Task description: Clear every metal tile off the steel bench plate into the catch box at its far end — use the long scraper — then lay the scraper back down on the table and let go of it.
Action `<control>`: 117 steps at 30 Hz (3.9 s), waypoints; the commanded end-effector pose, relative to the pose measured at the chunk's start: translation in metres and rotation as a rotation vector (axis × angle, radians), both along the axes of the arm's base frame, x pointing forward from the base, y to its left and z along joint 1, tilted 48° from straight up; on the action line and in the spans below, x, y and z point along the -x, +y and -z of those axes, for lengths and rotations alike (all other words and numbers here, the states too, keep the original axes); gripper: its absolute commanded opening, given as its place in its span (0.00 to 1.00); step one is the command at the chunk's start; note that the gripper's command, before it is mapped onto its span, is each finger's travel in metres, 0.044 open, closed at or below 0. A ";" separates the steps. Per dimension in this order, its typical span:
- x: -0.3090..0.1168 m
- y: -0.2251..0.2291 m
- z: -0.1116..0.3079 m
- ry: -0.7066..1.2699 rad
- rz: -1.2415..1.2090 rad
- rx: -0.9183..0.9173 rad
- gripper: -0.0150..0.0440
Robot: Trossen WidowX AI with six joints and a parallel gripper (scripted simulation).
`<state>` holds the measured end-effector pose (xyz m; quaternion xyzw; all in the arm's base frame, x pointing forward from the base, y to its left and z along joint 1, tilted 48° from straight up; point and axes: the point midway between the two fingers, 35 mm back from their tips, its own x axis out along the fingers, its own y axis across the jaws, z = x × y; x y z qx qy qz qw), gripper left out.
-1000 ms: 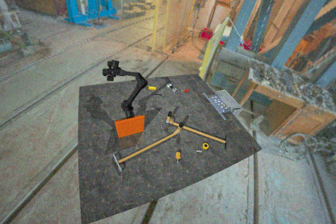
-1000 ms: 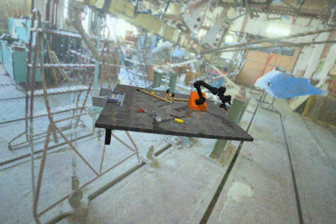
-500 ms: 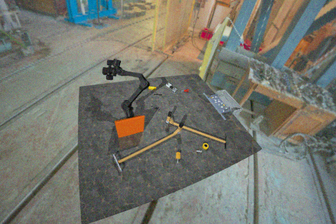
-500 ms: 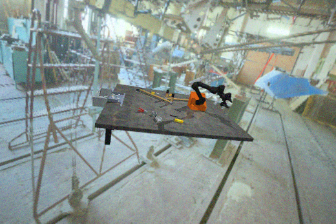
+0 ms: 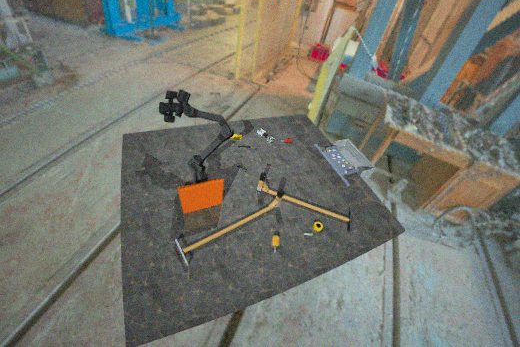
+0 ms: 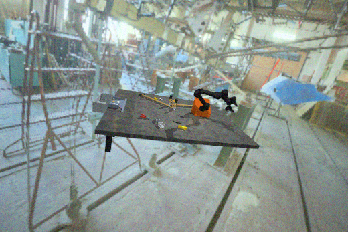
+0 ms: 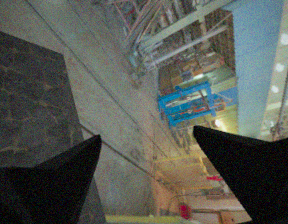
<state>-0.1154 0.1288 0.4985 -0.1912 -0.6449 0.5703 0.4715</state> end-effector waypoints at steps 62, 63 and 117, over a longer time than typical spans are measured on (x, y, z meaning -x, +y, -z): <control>0.005 0.004 -0.003 -0.011 0.011 0.007 0.25; 0.006 0.005 -0.003 -0.012 0.016 0.009 0.25; 0.002 0.099 0.012 -0.031 0.279 0.163 0.25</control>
